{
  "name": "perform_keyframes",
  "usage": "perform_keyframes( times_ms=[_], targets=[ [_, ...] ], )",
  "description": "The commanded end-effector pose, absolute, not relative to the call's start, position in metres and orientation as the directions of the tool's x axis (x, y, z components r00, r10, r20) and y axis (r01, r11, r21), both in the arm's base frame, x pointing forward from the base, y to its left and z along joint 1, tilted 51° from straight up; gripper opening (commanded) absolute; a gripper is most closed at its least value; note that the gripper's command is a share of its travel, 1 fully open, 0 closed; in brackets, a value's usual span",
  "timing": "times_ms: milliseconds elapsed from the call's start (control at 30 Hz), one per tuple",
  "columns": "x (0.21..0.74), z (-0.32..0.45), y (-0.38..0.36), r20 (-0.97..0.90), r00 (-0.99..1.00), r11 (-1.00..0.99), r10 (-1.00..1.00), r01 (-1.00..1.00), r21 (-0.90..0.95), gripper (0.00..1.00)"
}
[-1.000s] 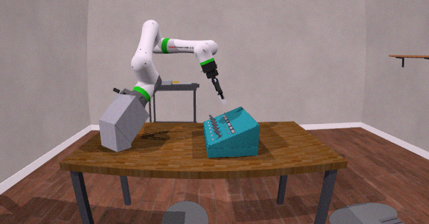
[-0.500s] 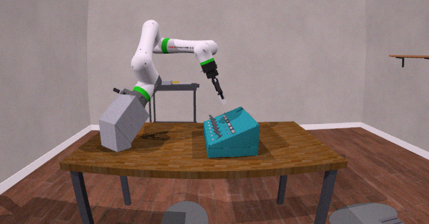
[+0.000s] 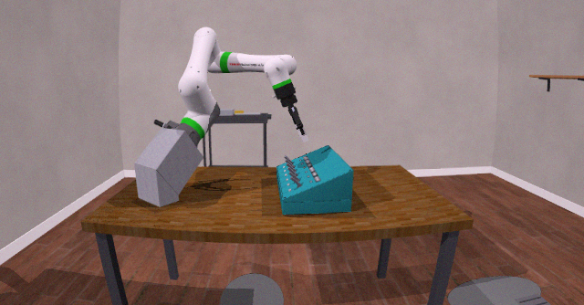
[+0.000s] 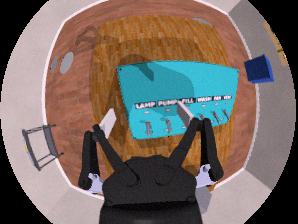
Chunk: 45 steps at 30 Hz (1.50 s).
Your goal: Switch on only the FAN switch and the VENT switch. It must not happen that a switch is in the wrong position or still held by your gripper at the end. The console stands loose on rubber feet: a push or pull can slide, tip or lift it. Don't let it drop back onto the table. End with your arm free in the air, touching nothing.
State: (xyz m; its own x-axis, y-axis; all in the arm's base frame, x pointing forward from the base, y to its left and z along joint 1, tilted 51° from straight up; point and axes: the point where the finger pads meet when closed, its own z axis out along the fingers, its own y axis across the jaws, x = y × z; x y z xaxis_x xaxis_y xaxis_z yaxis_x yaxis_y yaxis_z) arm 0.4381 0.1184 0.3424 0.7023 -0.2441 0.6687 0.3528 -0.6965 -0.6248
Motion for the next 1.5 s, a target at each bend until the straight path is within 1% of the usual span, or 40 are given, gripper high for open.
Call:
perform_keyframes(
  times_ms=[0,800,1467],
  targets=[
    [0.439,0.341,0.117,0.669,0.702,-0.697,-0.244,0.353,-0.625,1.0],
    [0.462,0.301,0.072,0.669,0.702,-0.697,-0.244,0.353,-0.625,1.0],
    [0.463,0.298,0.069,0.669,0.702,-0.697,-0.244,0.353,-0.625,1.0]
  ],
)
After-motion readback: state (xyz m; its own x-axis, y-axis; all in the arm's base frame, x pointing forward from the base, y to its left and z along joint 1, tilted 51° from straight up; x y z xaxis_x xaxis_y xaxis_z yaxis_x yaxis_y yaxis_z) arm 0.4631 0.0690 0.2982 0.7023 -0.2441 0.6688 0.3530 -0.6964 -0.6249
